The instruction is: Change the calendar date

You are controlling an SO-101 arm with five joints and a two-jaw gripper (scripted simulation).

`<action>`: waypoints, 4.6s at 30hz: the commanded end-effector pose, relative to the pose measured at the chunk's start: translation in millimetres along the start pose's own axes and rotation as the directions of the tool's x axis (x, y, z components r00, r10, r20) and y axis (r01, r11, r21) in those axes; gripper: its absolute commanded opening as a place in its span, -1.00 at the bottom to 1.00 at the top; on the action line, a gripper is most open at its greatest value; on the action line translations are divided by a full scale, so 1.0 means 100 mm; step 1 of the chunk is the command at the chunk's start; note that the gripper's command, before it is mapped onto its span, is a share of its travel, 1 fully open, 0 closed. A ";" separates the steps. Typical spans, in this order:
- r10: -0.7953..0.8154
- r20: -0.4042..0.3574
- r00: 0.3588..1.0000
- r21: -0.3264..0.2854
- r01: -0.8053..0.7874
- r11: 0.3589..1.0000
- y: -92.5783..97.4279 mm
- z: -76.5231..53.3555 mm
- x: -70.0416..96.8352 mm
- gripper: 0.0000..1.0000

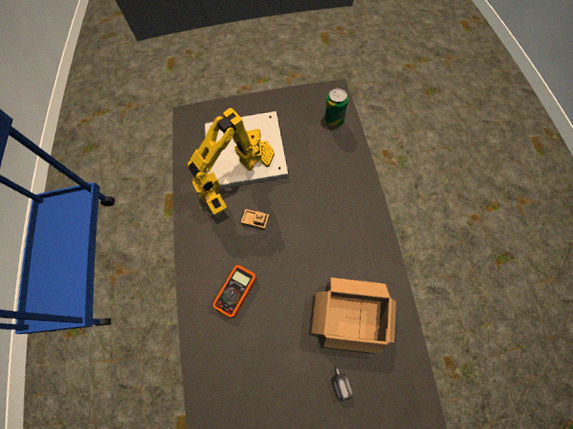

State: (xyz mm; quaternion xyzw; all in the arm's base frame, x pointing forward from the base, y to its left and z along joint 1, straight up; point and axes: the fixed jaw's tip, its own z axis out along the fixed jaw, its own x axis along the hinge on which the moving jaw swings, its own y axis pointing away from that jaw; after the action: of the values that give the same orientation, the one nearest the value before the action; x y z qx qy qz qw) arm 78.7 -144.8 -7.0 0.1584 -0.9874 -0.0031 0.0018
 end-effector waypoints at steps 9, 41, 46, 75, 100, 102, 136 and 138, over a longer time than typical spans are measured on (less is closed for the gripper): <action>0.004 -0.003 1.000 -0.024 -0.004 1.000 0.04 0.04 0.02 -0.76; 0.004 -0.003 1.000 -0.024 -0.004 1.000 0.04 0.04 0.02 -0.33; 0.004 -0.003 1.000 -0.024 -0.004 1.000 0.04 0.04 0.02 -0.29; 0.004 -0.003 1.000 -0.024 -0.004 1.000 0.01 -0.48 0.02 -0.29; 0.004 -0.003 1.000 -0.024 -0.004 1.000 0.02 -0.55 0.02 -0.29; 0.004 -0.003 1.000 -0.024 -0.004 1.000 0.02 -0.55 0.02 -0.29; -0.014 0.078 0.997 0.451 -0.023 0.892 -0.15 -1.27 -0.01 -0.30; -0.014 0.078 0.997 0.451 -0.023 0.892 -0.15 -1.27 -0.01 -0.30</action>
State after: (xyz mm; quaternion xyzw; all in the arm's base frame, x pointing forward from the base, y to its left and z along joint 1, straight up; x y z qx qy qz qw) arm 86.5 -159.1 117.0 0.1544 -0.9618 0.2138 -0.0735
